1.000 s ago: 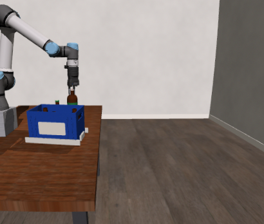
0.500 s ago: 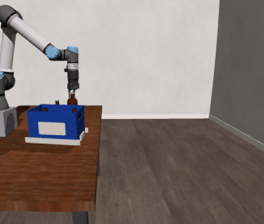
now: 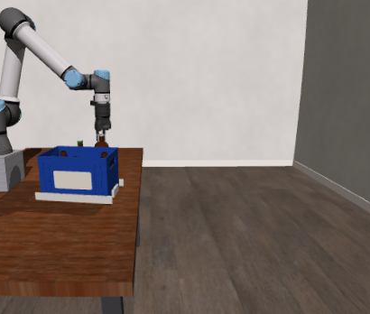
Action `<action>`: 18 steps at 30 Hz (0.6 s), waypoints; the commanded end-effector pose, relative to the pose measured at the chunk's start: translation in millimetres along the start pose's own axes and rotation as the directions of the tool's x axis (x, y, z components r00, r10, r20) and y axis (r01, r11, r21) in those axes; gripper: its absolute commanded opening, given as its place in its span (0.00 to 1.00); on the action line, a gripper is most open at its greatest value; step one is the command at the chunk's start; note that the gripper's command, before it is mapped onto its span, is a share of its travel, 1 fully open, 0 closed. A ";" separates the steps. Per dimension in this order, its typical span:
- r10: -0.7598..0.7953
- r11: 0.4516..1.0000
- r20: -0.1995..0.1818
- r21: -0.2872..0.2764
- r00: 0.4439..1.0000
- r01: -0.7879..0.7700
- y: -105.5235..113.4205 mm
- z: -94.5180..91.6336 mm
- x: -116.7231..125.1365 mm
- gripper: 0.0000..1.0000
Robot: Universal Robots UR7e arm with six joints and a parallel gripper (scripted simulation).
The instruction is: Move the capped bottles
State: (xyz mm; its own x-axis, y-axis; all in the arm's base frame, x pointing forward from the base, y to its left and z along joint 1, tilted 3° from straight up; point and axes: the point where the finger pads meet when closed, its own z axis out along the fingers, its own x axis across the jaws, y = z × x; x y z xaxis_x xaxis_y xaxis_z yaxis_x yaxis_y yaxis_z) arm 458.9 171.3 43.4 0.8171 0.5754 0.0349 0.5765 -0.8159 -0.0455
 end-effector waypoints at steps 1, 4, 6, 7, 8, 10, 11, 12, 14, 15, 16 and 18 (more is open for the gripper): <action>0.000 1.000 -0.002 -0.001 1.000 0.000 0.3 0.4 0.5 0.00; 0.000 1.000 -0.002 -0.001 1.000 0.000 0.3 3.3 0.5 0.00; 0.000 1.000 -0.002 -0.001 1.000 0.000 0.3 5.2 0.5 0.00; 0.000 1.000 -0.002 -0.001 1.000 0.000 0.3 6.1 0.6 0.00; 0.000 1.000 -0.002 -0.001 1.000 0.000 0.3 7.1 0.6 0.00; 0.000 1.000 -0.002 -0.001 1.000 0.000 0.4 9.0 0.6 0.00; 0.000 1.000 -0.002 -0.001 1.000 0.000 0.4 10.0 0.6 0.00; 0.000 1.000 -0.002 -0.001 1.000 0.000 0.4 11.0 0.7 0.00; 0.000 1.000 -0.002 -0.001 1.000 0.000 0.4 12.9 0.7 0.00; 0.000 1.000 -0.002 -0.001 1.000 0.000 0.4 13.8 0.7 0.00; 0.000 1.000 -0.002 -0.001 1.000 0.000 0.4 13.8 0.7 0.00; 0.000 1.000 -0.002 -0.001 1.000 0.000 0.3 11.5 0.6 0.00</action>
State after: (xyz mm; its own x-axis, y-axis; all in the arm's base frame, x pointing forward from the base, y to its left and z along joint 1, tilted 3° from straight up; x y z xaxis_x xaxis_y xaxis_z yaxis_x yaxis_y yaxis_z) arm 459.1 172.1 31.1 0.8171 0.5754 0.0351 0.5764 -0.8159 -0.0454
